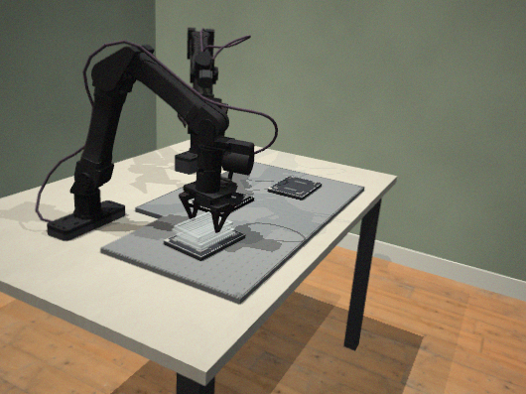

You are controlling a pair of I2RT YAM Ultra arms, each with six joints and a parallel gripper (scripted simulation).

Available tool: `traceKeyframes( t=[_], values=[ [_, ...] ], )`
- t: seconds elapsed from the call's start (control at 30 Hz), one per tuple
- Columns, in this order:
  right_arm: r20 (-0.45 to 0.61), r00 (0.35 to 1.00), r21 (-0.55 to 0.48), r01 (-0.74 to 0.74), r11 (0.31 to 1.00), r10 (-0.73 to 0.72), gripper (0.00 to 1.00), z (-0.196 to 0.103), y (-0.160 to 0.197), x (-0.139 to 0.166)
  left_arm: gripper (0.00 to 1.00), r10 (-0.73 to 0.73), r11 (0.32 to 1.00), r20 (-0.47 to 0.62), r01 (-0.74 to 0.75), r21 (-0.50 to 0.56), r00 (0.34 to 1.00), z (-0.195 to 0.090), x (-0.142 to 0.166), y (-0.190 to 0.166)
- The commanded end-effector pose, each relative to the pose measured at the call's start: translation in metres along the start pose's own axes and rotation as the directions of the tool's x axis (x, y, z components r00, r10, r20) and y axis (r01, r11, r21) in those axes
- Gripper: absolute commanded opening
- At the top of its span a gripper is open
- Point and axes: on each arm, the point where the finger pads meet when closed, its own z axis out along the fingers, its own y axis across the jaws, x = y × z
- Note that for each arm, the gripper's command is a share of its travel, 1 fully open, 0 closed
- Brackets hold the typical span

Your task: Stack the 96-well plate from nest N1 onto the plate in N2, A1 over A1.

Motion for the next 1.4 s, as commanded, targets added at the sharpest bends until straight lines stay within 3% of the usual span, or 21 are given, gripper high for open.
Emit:
traceKeyframes(
  t=[0.0, 0.43, 0.7, 0.93, 1.13, 1.2, 1.37],
  values=[
    [0.031, 1.0, 0.038, 0.001, 0.999, -0.002, 0.79, -0.017, -0.009, -0.003, 1.0, 0.004, 1.0, 0.011, -0.005, 0.005, 1.0, 0.0, -0.004, -0.002],
    [0.021, 1.0, 0.04, 0.006, 0.999, -0.007, 0.79, -0.012, -0.008, -0.003, 1.0, 0.004, 1.0, 0.011, -0.005, 0.005, 1.0, 0.0, -0.004, -0.002],
    [0.015, 1.0, 0.067, 0.012, 0.998, -0.013, 0.79, 0.003, -0.007, -0.005, 1.0, 0.004, 1.0, 0.011, -0.005, 0.005, 1.0, 0.0, -0.004, -0.002],
    [-0.004, 1.0, 0.015, 0.011, 1.0, -0.011, 0.79, 0.026, 0.003, -0.002, 1.0, 0.004, 1.0, 0.011, -0.005, 0.005, 1.0, 0.0, -0.004, -0.002],
    [-0.001, 1.0, 0.021, 0.012, 1.0, -0.012, 0.79, 0.017, -0.003, -0.002, 1.0, 0.004, 1.0, 0.011, -0.005, 0.005, 1.0, 0.0, -0.004, -0.002],
    [-0.001, 1.0, 0.021, 0.012, 1.0, -0.012, 1.0, 0.017, -0.003, -0.002, 1.0, 0.004, 1.0, 0.011, -0.005, 0.005, 1.0, 0.0, -0.004, -0.002],
    [0.011, 1.0, 0.051, 0.012, 0.999, -0.013, 1.0, 0.007, -0.004, -0.006, 1.0, 0.004, 1.0, 0.011, -0.005, 0.005, 1.0, 0.0, -0.004, -0.002]
  ],
)
